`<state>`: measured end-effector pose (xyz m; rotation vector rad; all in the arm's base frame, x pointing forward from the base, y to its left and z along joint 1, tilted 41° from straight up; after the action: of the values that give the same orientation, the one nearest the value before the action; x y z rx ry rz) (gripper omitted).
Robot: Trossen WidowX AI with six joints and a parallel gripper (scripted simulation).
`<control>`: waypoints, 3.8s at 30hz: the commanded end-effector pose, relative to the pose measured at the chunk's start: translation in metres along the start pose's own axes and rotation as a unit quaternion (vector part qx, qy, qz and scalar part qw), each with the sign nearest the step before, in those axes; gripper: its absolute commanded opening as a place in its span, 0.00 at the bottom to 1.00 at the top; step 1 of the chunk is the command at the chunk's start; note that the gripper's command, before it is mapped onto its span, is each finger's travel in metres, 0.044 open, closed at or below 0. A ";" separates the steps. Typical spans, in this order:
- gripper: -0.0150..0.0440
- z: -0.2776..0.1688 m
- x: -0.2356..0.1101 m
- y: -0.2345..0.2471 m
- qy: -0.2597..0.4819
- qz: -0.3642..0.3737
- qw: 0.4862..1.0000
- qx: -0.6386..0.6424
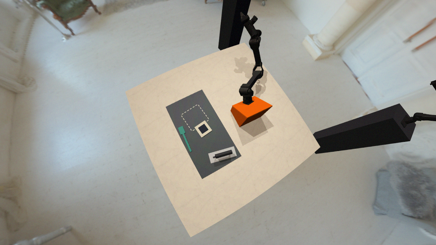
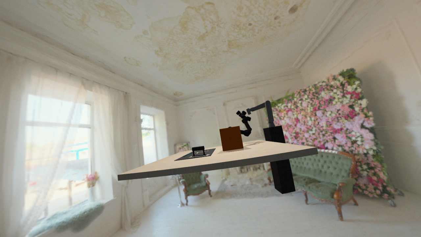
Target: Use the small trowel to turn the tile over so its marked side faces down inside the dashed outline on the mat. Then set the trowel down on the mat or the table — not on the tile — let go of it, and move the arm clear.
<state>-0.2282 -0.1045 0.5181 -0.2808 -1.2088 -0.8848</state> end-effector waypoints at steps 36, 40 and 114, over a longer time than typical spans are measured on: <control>0.42 0.000 0.000 0.000 0.000 0.000 1.000 0.000; 0.25 0.000 0.000 0.000 0.000 0.000 1.000 0.000; 0.71 -0.140 0.003 0.339 0.244 0.438 0.865 0.011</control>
<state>0.0835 0.0141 0.5599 -0.5160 -0.5834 -0.1619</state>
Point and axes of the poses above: the point midway between the two fingers, 35 mm back from their tips, its own x axis out along the fingers, its own y axis across the jaws, z = x × y, the point moved 9 cm from there along -x, back along the fingers, and after that the axes turned 6 degrees about x, right-handed, at the moved point
